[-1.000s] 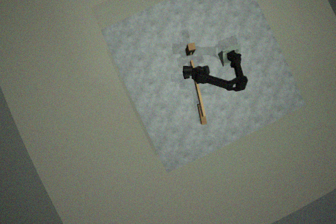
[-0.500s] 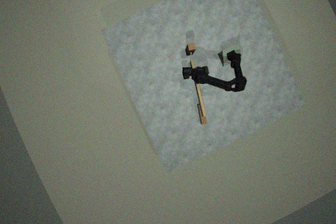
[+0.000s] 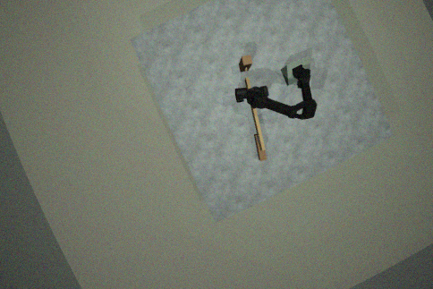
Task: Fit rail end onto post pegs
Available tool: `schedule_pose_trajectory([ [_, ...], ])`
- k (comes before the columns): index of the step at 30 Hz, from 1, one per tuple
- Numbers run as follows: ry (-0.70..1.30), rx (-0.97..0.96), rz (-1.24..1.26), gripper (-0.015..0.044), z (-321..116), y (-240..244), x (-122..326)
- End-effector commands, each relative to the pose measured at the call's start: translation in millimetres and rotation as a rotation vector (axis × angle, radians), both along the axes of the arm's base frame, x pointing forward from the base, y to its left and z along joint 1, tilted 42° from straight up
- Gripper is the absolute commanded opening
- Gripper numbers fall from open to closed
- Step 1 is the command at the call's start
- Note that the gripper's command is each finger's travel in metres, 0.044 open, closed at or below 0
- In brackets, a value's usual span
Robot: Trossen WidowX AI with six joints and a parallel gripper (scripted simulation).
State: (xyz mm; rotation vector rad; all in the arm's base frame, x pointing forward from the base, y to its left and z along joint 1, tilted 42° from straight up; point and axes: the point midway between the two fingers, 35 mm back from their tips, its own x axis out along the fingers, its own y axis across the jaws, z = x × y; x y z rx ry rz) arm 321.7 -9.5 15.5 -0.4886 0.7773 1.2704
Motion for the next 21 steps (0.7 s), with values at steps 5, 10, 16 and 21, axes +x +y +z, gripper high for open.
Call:
schedule_pose_trajectory([
  [5, 0.009, 0.007, -0.006, 0.0282, -2.5, 2.5, -1.8],
  [10, 0.009, 0.007, -0.006, 0.0151, -2.5, 2.5, -1.8],
  [16, 0.009, 0.007, -0.006, 0.0052, -2.5, 2.5, -1.8],
  [21, 0.009, 0.007, -0.006, 0.0019, -2.5, 2.5, -1.8],
])
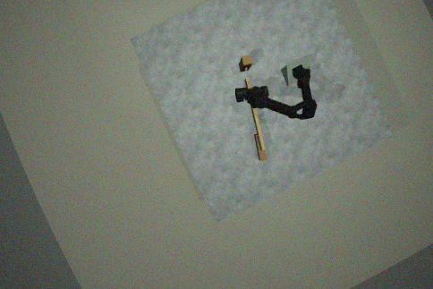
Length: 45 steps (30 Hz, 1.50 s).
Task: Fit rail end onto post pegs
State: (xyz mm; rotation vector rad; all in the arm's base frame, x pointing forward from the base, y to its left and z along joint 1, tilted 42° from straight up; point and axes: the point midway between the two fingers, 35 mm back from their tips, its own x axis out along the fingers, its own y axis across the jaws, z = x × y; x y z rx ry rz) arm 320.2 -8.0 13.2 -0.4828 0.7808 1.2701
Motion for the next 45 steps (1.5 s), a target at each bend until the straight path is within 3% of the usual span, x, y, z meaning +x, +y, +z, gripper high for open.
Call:
schedule_pose_trajectory([
  [1, 0.004, 0.005, -0.003, 0.0, 0, 1, 0],
  [45, 0.004, 0.004, -0.003, 0.0, 12, -12, 2],
])
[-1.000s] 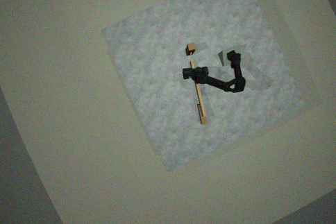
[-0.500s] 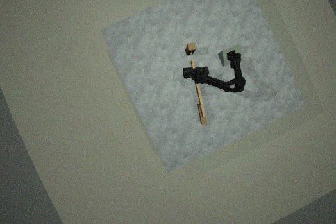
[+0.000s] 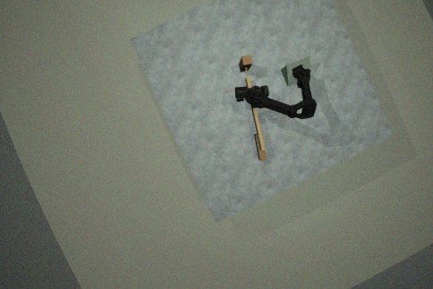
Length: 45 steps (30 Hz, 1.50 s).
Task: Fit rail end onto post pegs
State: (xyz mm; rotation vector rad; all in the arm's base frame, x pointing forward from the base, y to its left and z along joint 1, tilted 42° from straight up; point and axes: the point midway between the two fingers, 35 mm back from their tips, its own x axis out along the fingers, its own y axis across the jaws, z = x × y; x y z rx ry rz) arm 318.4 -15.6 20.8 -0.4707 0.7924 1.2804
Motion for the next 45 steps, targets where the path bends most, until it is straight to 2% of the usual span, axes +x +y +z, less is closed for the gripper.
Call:
schedule_pose_trajectory([
  [1, -0.014, 0.0, -0.007, 0.0, 5, -5, 4],
  [45, -0.014, -0.001, -0.007, 0.0, 21, -20, 2],
])
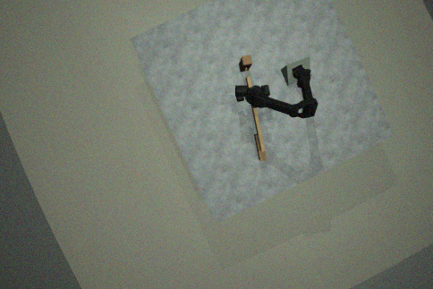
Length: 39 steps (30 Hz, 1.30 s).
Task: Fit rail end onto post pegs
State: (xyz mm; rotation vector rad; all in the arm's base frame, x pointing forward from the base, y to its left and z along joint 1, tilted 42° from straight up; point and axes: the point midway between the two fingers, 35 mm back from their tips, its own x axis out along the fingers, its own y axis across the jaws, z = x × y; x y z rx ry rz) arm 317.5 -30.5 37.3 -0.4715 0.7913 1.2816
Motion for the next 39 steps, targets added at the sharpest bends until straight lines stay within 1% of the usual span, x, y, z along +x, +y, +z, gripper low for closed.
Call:
schedule_pose_trajectory([
  [1, -0.013, -0.001, -0.008, 0.0, 4.6, -5.0, 2.7],
  [19, -0.013, -0.001, -0.008, 0.0, 10.9, -10.7, 1.7],
  [39, -0.013, -0.001, -0.008, 0.0, 6.2, -5.7, 0.1],
])
